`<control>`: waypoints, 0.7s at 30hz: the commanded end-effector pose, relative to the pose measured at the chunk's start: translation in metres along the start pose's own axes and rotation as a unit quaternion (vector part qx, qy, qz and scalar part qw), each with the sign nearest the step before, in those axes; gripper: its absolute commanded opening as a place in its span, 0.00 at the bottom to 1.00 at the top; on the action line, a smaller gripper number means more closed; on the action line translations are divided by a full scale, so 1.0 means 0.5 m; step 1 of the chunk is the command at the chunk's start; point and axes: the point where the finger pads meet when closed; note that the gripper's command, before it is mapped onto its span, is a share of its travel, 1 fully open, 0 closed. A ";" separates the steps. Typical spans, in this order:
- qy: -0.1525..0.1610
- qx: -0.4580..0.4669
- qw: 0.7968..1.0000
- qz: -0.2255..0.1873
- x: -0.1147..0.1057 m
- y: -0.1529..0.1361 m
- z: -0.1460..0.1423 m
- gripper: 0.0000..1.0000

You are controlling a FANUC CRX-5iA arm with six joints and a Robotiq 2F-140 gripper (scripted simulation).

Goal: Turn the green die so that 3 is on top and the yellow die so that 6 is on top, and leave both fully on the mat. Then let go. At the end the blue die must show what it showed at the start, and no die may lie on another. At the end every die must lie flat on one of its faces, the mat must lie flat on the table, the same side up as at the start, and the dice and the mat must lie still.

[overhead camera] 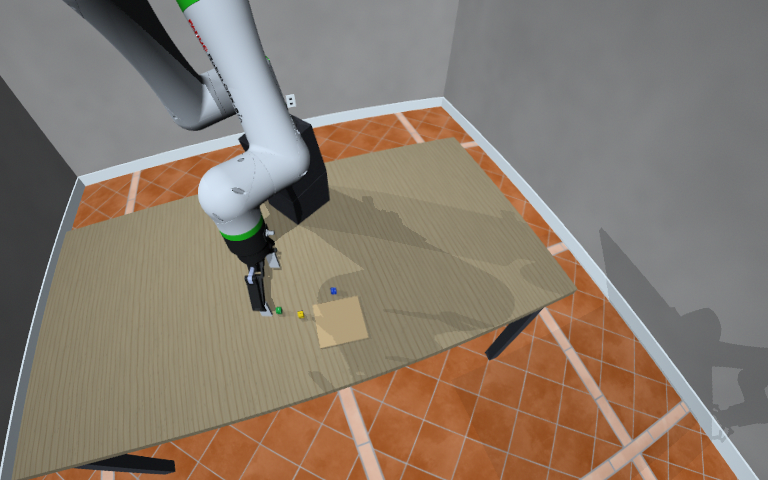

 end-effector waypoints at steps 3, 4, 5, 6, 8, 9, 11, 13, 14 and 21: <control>0.001 0.048 0.999 -0.001 0.072 0.003 -0.001 1.00; 0.001 0.048 0.999 -0.001 0.072 0.003 -0.001 0.19; 0.001 0.048 0.999 -0.001 0.072 0.003 -0.001 0.19; 0.001 0.048 0.999 -0.001 0.072 0.003 -0.001 0.19; 0.001 0.048 0.999 -0.001 0.072 0.003 -0.001 0.19; 0.001 0.048 0.999 -0.001 0.072 0.003 -0.001 0.19; 0.001 0.048 0.999 -0.001 0.072 0.003 -0.001 0.19; 0.001 0.048 0.999 -0.001 0.072 0.003 -0.001 0.19; 0.001 0.048 0.999 -0.001 0.072 0.003 -0.001 0.19; 0.001 0.048 0.999 -0.001 0.072 0.003 -0.001 0.19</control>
Point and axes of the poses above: the point where the finger pads meet when closed, its own x axis out along the fingers, its own z axis across the jaws, y = z × x, and after that the axes turned 9 degrees about x, right-handed
